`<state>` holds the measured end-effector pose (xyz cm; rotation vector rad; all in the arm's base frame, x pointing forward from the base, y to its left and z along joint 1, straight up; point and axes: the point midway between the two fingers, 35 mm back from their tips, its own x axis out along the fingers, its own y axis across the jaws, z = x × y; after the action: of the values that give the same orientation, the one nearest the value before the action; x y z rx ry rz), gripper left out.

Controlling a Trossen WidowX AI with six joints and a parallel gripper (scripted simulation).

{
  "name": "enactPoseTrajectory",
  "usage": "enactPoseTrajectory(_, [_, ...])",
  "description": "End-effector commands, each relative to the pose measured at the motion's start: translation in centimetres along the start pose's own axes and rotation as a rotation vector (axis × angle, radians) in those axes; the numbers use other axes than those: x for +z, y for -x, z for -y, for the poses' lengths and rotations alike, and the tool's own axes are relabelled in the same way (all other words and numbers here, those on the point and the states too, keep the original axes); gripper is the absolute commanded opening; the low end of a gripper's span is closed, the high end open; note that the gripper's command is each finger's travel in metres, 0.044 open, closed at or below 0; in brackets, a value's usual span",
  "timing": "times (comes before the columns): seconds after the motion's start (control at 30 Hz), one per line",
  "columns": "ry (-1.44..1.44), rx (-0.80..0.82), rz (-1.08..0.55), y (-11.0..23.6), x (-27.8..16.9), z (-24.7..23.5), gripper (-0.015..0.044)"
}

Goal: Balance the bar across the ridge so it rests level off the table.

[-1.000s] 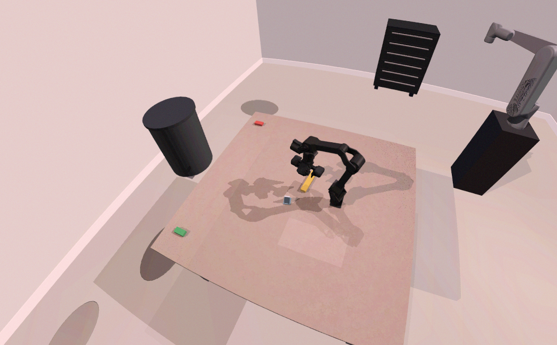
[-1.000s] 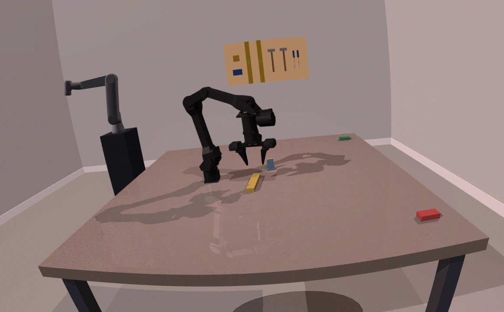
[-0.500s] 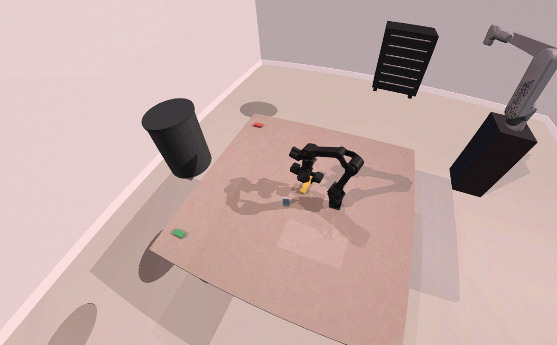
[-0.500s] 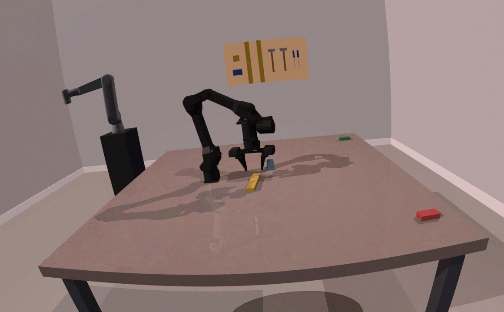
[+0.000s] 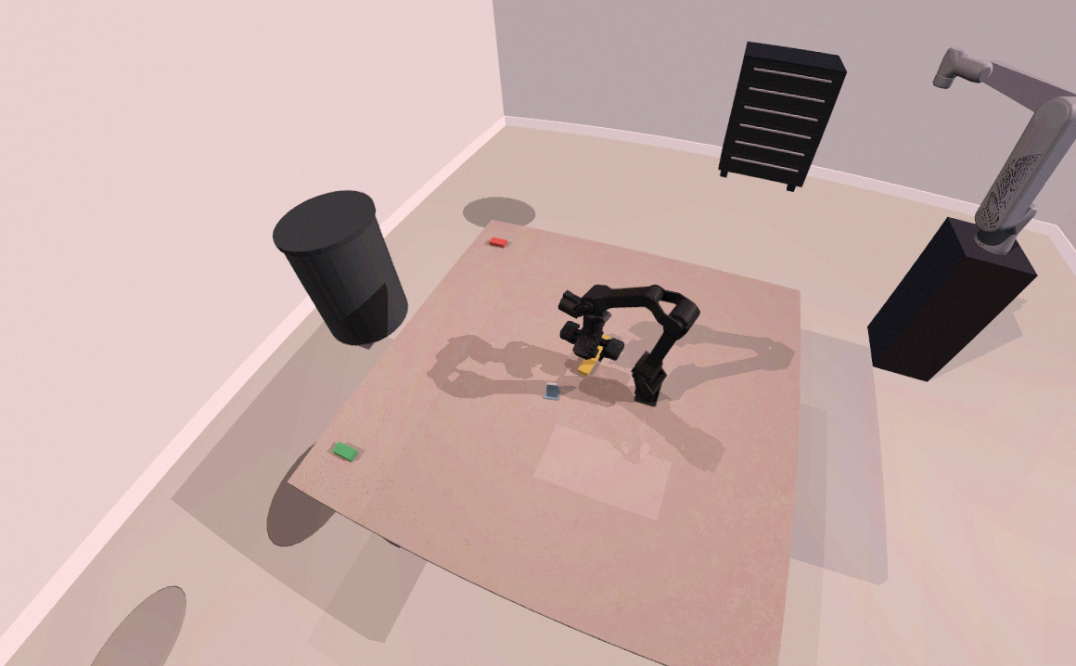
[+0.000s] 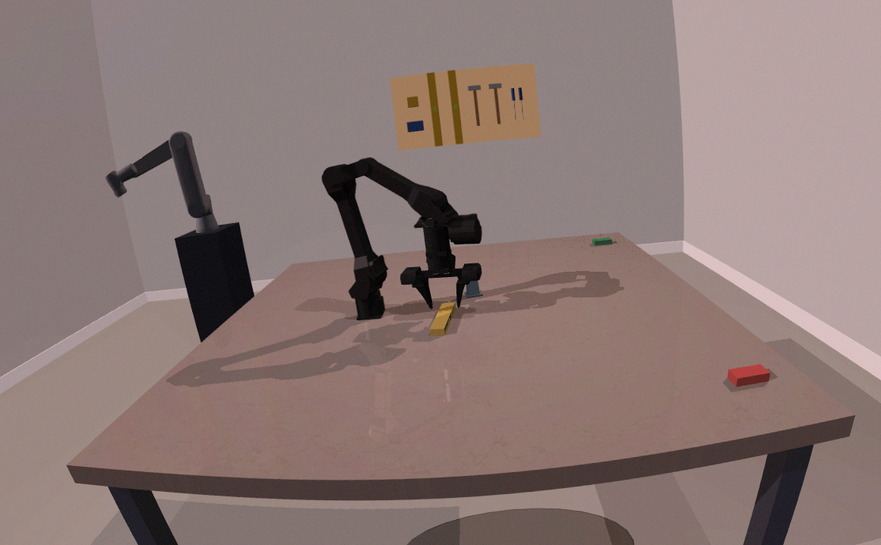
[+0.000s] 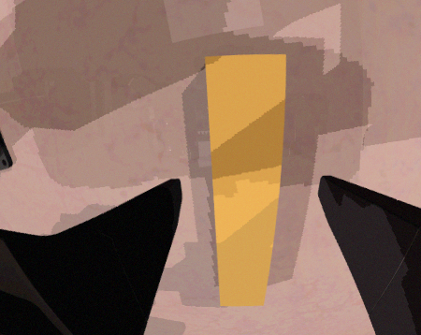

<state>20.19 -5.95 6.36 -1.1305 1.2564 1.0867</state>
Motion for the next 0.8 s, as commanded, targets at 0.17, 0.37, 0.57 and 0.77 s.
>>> enactPoseTrajectory(0.17, [0.006, 0.005, 0.005, -1.6, 0.1, -0.1, 0.0315])
enactPoseTrajectory(0.37, [0.006, 0.005, 0.005, -1.8, 0.1, -0.1, 0.0315])
enactPoseTrajectory(0.57, [0.006, 0.005, 0.005, -1.8, 0.1, -0.1, 0.0315])
enactPoseTrajectory(0.77, [0.0, 0.007, 0.001, -1.8, 0.0, -0.2, 0.0263])
